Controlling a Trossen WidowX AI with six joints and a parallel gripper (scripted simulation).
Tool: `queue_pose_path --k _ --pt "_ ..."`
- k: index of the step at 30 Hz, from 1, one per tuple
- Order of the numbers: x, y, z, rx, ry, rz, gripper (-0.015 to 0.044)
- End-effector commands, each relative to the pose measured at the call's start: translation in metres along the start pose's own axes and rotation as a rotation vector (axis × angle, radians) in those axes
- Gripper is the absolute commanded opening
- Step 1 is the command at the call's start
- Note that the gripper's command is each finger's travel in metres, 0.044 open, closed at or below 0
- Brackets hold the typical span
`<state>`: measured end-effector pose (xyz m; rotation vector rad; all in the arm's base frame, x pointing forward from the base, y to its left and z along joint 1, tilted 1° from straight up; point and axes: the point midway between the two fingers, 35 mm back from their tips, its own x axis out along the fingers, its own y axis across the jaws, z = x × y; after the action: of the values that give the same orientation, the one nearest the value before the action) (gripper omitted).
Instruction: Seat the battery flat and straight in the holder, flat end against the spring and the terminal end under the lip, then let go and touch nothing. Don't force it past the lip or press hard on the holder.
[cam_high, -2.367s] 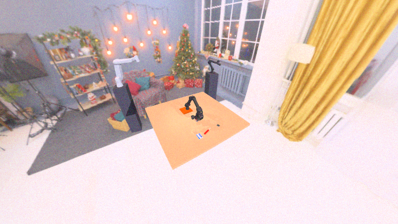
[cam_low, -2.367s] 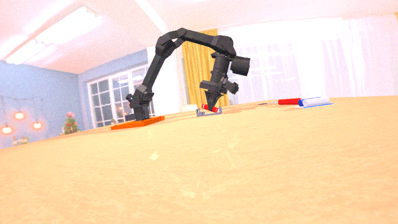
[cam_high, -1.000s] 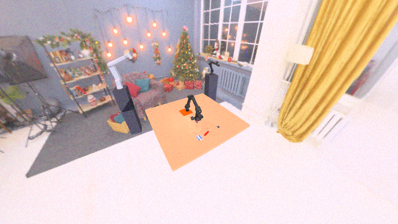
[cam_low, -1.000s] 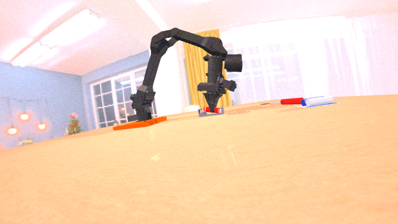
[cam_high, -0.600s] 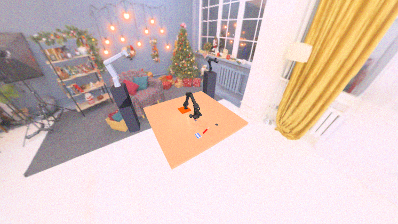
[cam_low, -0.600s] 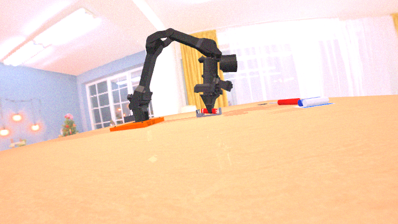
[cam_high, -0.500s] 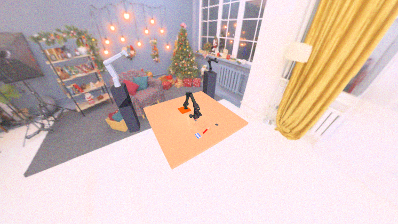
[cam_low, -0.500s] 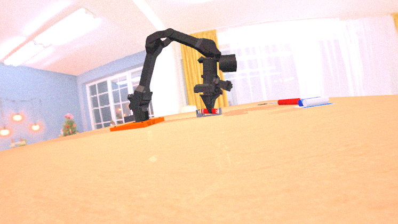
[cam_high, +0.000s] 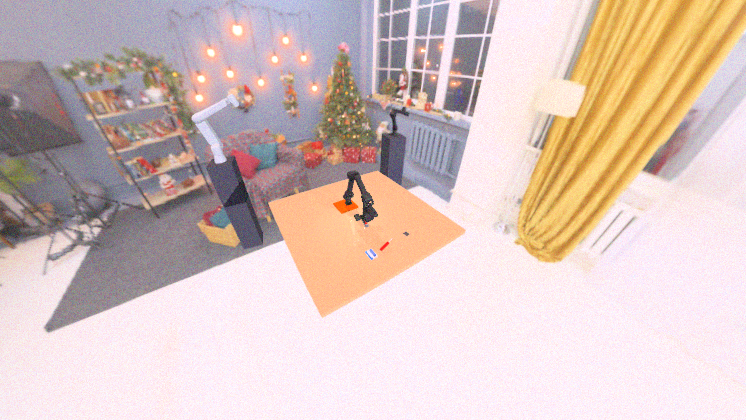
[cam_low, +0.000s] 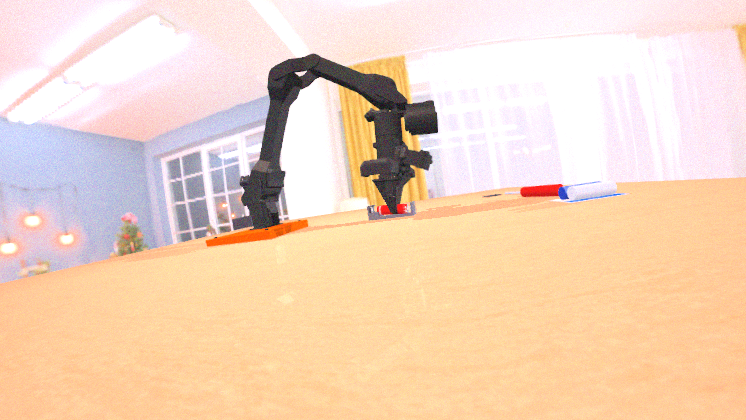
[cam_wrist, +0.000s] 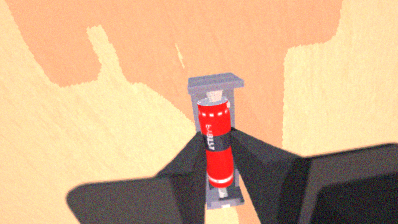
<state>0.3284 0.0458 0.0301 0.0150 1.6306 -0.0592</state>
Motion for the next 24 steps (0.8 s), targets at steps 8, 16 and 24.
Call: queue_pose_path --k 8,16,24 --pt "0.001 -0.001 -0.001 0.008 -0.046 -0.001 0.006" --pt "0.001 -0.001 -0.006 0.009 -0.051 0.0 0.006" --pt "0.002 -0.001 -0.012 0.009 -0.052 0.002 0.006"
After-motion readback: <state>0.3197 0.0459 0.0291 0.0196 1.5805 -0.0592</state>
